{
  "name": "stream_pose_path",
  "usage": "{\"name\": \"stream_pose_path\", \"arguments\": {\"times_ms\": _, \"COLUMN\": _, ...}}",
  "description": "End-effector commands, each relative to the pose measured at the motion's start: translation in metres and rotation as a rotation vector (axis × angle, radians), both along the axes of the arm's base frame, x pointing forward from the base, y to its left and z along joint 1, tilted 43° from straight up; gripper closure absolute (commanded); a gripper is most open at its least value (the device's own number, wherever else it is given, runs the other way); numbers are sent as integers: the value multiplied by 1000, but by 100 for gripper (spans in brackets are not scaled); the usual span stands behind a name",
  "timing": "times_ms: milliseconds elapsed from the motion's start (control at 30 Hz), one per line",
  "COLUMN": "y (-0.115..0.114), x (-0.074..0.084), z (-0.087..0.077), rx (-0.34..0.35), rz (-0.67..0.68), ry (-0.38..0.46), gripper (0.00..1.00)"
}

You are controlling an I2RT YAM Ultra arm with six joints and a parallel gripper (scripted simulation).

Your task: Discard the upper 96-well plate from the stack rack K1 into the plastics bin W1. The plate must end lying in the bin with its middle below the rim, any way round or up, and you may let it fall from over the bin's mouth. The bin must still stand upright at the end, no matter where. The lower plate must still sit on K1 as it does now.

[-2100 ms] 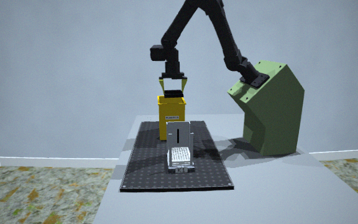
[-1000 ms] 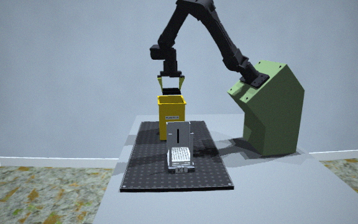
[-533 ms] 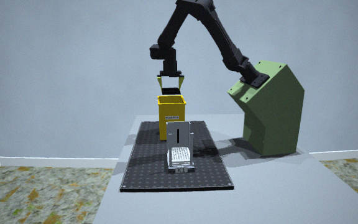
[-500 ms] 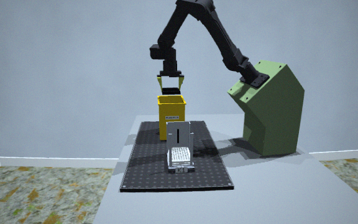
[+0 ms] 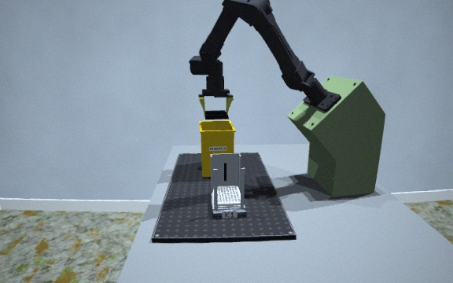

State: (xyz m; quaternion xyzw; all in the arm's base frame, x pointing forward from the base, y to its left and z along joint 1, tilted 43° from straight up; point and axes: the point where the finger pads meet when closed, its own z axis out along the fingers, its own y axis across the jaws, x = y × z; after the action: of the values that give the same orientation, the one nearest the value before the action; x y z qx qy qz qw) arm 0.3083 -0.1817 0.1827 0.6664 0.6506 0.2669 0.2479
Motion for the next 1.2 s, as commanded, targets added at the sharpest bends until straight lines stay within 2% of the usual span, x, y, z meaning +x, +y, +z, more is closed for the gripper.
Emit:
{"name": "stream_pose_path", "arguments": {"times_ms": 0, "y": -5, "x": -1, "z": 5, "rx": -11, "rz": -12, "ry": -11, "gripper": 100}}
{"name": "stream_pose_path", "arguments": {"times_ms": 767, "y": -5, "x": -2, "z": 4, "rx": -11, "rz": -12, "ry": -11, "gripper": 100}}
{"name": "stream_pose_path", "arguments": {"times_ms": 1167, "y": -4, "x": 9, "z": -8, "rx": -11, "rz": -12, "ry": -11, "gripper": 100}}
